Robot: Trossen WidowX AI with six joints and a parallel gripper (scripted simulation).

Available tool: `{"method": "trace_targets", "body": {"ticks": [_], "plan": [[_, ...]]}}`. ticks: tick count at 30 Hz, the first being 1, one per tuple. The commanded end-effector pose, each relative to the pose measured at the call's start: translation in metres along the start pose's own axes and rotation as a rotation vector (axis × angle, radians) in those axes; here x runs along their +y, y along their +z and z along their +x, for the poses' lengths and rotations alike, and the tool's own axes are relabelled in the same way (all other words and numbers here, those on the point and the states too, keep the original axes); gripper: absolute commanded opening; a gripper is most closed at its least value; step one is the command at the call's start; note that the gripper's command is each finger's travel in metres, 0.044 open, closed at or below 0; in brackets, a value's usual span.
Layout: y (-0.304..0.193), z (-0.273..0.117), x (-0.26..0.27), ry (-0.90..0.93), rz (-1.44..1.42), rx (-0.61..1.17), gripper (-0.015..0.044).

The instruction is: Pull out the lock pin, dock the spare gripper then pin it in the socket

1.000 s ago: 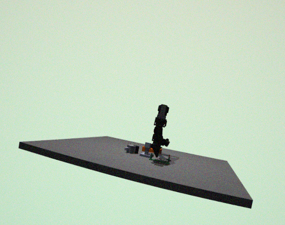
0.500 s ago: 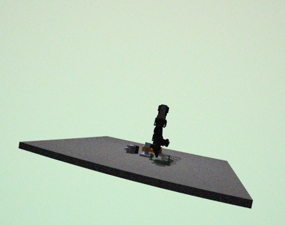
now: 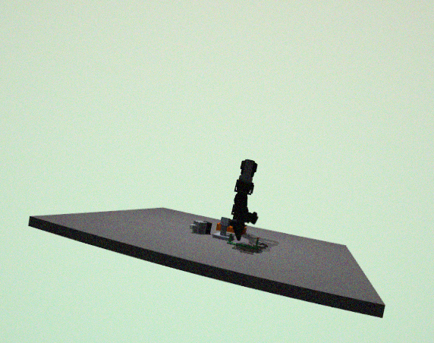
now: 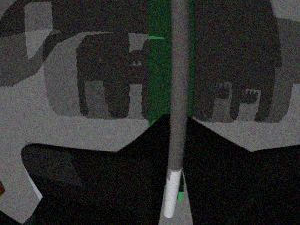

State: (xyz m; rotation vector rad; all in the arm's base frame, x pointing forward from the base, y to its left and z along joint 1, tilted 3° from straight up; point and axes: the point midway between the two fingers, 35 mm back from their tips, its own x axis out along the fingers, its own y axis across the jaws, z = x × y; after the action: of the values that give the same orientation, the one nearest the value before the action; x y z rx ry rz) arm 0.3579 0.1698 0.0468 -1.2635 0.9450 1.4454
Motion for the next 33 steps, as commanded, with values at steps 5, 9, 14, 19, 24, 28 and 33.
{"method": "trace_targets", "body": {"ticks": [5, 9, 14, 19, 24, 28, 33], "plan": [[0.0, 0.0, 0.0, 0.0, 0.0, 0.0, 0.0026], [0.0, 0.0, 0.0, 0.0, 0.0, 0.0, 0.0131], [0.0, 0.0, 0.0, 0.0, 0.0, 0.0, 0.0263], [0.001, -0.01, 0.001, 0.001, 0.0, 0.0, 0.0394], [0.002, -0.017, 0.003, 0.016, 0.003, 0.002, 0.044], [0.002, -0.024, 0.004, 0.022, 0.004, 0.003, 0.044], [0.003, -0.032, 0.006, 0.032, 0.006, 0.005, 0.044]]}}
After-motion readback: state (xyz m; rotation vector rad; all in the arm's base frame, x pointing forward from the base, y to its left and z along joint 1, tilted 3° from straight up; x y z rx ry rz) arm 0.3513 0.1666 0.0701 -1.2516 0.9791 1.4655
